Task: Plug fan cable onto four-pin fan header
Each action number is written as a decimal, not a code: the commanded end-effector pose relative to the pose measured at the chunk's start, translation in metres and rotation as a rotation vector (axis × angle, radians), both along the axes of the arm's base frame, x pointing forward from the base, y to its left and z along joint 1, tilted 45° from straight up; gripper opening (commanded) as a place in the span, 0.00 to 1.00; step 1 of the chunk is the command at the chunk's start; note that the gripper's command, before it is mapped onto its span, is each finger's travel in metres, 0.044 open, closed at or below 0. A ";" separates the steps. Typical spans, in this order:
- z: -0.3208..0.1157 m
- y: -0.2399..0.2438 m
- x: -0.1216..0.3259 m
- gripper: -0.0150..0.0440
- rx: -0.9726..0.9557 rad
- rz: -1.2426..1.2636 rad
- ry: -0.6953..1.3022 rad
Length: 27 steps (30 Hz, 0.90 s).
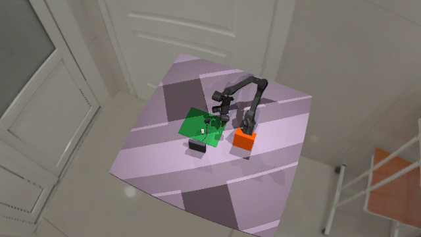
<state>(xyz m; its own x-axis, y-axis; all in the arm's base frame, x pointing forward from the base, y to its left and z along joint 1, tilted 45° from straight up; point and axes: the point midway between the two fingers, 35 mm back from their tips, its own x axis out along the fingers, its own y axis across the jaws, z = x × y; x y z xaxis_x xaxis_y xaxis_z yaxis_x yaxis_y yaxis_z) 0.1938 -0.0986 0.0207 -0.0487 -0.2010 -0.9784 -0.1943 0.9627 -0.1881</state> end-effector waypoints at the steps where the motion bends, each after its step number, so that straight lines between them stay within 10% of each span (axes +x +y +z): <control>1: 0.005 0.000 0.002 1.00 -0.052 -0.011 0.028; 27: 0.052 0.009 0.025 1.00 -0.481 -0.029 0.083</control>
<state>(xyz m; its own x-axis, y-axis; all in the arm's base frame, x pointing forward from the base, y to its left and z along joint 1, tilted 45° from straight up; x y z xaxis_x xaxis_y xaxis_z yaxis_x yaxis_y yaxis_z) 0.2137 -0.0919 0.0662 -0.1458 -0.5896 -0.7944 -0.2009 0.8039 -0.5598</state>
